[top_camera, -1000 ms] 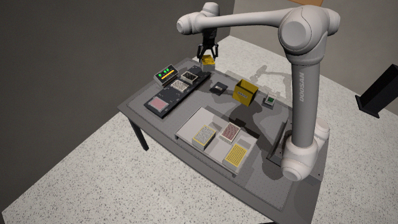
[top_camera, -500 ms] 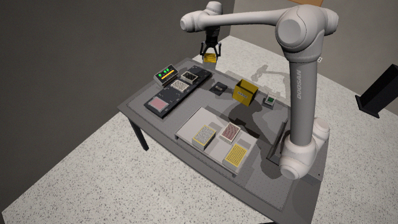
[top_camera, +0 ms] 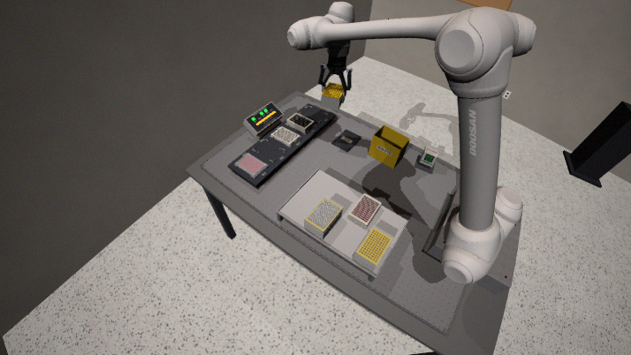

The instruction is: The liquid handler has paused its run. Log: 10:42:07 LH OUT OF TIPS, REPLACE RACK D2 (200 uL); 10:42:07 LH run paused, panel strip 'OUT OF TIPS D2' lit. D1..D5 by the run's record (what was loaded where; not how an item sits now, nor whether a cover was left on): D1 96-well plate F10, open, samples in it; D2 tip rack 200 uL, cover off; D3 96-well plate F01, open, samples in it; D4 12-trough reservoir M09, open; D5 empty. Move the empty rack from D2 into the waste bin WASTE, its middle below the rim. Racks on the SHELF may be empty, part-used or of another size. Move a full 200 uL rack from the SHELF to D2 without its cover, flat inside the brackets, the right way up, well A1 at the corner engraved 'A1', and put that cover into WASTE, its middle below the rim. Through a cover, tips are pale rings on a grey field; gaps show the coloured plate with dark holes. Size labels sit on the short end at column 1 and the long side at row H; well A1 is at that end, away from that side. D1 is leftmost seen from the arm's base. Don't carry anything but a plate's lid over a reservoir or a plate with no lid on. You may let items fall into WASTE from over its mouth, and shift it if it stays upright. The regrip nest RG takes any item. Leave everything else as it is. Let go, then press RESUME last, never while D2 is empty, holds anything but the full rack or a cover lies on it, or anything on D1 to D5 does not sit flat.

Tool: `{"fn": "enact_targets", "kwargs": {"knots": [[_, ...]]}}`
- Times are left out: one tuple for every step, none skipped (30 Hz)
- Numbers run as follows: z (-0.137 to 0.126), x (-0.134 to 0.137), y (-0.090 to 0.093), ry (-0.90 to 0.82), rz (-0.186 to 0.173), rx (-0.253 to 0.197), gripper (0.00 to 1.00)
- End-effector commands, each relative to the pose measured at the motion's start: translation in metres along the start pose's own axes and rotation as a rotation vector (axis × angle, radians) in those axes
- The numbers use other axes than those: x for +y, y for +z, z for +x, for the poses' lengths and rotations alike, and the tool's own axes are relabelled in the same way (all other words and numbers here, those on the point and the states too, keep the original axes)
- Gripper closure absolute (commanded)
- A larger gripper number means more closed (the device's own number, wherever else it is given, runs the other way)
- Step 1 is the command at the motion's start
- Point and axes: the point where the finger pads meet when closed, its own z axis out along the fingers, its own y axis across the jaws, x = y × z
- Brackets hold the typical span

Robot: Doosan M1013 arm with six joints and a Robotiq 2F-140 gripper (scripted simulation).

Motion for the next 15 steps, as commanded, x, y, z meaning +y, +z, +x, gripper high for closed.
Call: {"fn": "enact_targets", "kwargs": {"knots": [[0.0000,0.0001,-0.0002,0.057,0.000,0.000,1.00],[0.0000,0.0001,-0.0002,0.077,0.000,0.000,1.00],[0.0000,0.0001,-0.0002,0.097,0.000,0.000,1.00],[0.0000,0.0001,-0.0002,0.117,0.000,0.000,1.00],[0.0000,0.0001,-0.0002,0.137,0.000,0.000,1.00],[0.0000,0.0001,-0.0002,0.157,0.000,0.000,1.00],[0.0000,0.0001,-0.0002,0.177,0.000,0.000,1.00],[0.0000,0.0001,-0.0002,0.197,0.000,0.000,1.00],[0.0000,0.0001,-0.0002,0.217,0.000,0.000,1.00],[0.0000,0.0001,-0.0002,0.237,0.000,0.000,1.00],[0.0000,0.0001,-0.0002,0.257,0.000,0.000,1.00],[0.0000,0.0001,-0.0002,0.277,0.000,0.000,1.00],[0.0000,0.0001,-0.0002,0.277,0.000,0.000,1.00],[0.0000,0.0001,-0.0002,0.277,0.000,0.000,1.00],[0.0000,0.0001,-0.0002,0.297,0.000,0.000,1.00]]}}
